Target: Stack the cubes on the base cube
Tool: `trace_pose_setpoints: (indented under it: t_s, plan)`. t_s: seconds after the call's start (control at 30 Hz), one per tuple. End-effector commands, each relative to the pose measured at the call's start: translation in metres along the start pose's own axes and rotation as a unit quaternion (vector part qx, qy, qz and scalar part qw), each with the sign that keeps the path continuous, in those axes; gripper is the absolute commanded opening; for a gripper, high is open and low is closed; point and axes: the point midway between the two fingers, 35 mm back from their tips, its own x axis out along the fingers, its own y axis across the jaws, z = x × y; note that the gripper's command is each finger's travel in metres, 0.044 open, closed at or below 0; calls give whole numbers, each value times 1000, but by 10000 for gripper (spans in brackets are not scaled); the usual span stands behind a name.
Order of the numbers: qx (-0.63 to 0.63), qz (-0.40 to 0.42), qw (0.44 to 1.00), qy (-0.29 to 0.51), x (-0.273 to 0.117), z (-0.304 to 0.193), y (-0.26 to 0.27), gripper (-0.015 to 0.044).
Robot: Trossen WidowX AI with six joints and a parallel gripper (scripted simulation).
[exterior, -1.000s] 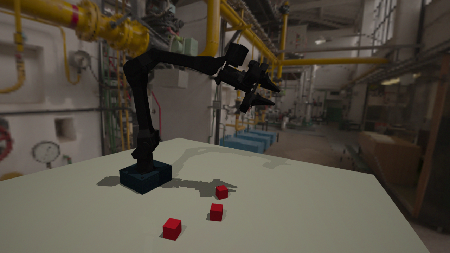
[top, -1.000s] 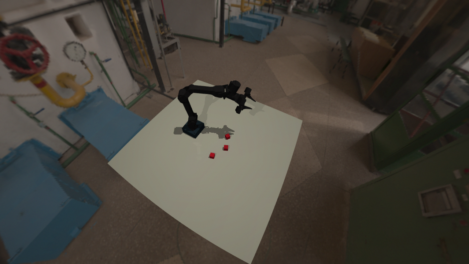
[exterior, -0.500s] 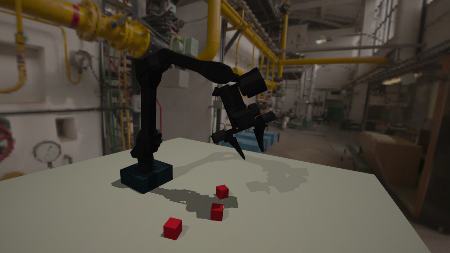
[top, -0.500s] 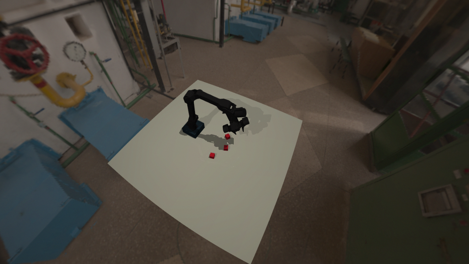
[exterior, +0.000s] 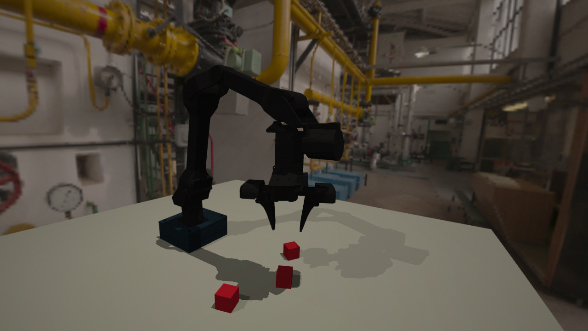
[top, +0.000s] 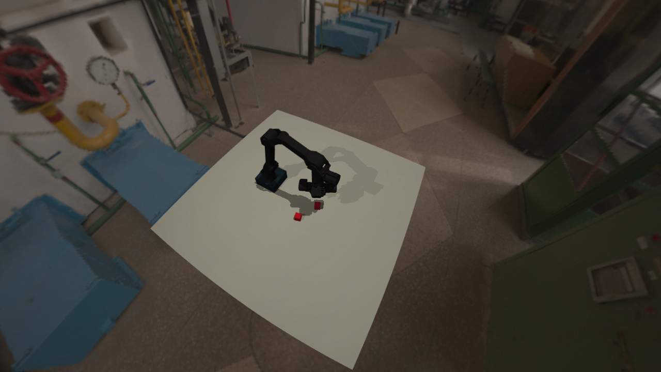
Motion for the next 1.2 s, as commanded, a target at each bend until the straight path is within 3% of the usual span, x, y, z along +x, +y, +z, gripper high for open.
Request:
trace_pose_setpoints:
  t_s: [0.0, 0.23, 1.17]
  plan:
    - [5, -7, 1000, 7, 7, 1, -1, 265]
    - [5, -7, 1000, 6, 63, 0, -2, 265]
    - [5, -7, 1000, 6, 96, -1, -2, 265]
